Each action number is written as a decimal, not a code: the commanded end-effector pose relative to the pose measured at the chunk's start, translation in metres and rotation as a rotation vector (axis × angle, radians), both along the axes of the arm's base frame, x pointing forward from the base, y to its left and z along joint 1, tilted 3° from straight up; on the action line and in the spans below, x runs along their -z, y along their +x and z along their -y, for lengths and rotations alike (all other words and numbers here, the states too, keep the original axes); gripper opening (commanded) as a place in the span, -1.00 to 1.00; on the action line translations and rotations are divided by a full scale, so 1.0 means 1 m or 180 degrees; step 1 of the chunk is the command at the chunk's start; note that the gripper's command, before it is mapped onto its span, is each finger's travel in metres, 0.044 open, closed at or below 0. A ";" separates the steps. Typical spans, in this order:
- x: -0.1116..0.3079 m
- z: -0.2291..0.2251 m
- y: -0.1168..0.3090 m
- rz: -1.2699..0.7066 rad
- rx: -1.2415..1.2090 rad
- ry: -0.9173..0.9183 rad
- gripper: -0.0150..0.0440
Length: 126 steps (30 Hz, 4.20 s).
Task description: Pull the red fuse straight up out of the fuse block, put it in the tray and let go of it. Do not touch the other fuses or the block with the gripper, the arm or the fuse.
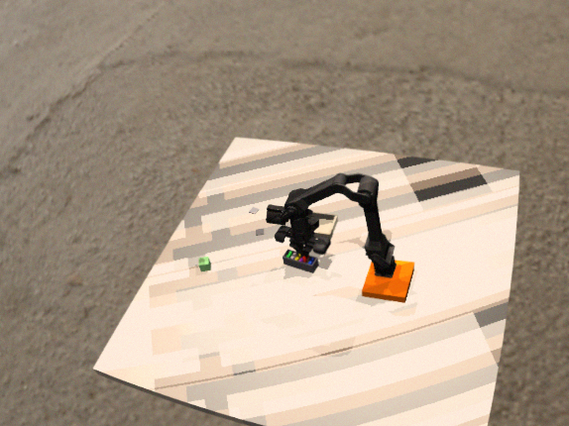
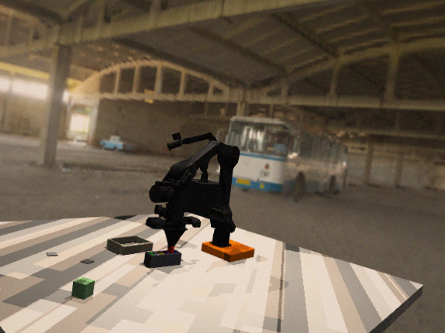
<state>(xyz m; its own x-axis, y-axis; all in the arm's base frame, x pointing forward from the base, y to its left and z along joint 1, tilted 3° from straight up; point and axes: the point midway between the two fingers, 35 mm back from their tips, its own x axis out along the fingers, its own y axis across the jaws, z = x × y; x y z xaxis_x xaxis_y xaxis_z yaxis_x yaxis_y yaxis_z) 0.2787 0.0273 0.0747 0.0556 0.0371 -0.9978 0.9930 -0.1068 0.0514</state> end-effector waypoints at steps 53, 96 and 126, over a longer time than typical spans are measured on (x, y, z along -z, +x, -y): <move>-0.040 0.023 0.009 0.0011 0.0006 -0.0016 -0.49; -0.022 0.190 0.033 0.0017 0.0007 -0.0061 -0.49; -0.001 0.190 0.034 0.0022 0.0012 -0.0072 0.58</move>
<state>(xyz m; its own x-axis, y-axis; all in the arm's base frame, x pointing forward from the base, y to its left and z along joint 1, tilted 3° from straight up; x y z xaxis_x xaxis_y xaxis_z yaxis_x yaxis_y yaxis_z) 0.3127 -0.1628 0.0748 0.0616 0.0150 -0.9980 0.9922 -0.1093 0.0596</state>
